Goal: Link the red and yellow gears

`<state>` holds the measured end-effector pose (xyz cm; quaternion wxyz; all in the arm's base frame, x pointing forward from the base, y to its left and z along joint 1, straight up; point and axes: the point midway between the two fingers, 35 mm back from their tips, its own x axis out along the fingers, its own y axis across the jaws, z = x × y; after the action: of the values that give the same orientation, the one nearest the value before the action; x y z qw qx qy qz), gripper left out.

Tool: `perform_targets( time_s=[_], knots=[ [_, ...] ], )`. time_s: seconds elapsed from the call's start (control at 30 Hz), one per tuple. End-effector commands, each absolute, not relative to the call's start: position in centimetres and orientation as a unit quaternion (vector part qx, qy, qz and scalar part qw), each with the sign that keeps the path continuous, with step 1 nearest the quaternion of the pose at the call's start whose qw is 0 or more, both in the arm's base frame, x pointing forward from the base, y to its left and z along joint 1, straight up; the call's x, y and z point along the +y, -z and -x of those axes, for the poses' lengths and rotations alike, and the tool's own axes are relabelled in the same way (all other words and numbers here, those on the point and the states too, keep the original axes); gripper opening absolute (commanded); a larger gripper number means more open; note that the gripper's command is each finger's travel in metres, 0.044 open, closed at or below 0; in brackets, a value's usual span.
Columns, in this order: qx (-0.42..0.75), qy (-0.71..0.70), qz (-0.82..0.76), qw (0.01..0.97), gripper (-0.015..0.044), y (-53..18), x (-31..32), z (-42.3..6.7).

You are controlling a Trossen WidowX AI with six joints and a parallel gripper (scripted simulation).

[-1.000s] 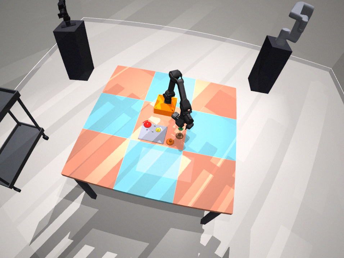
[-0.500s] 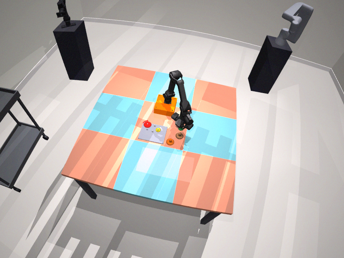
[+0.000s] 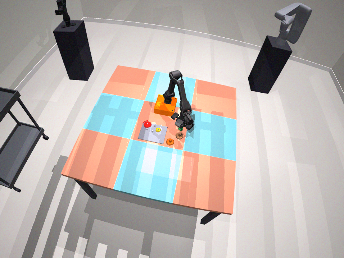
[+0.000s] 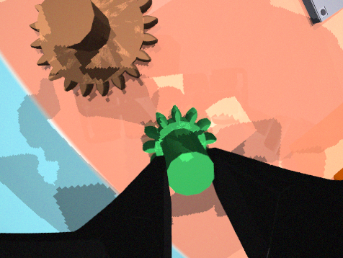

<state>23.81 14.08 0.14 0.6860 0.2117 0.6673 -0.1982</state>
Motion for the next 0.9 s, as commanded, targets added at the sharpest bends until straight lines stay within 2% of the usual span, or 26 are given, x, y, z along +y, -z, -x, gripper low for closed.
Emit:
perform_targets(
  time_s=[0.0,0.87],
  knots=[
    [0.667,0.198,-0.214,0.685,0.0,-0.5,14.1,-23.9],
    [0.667,0.194,-0.215,0.687,0.0,-7.6,14.1,-24.7]
  ],
)
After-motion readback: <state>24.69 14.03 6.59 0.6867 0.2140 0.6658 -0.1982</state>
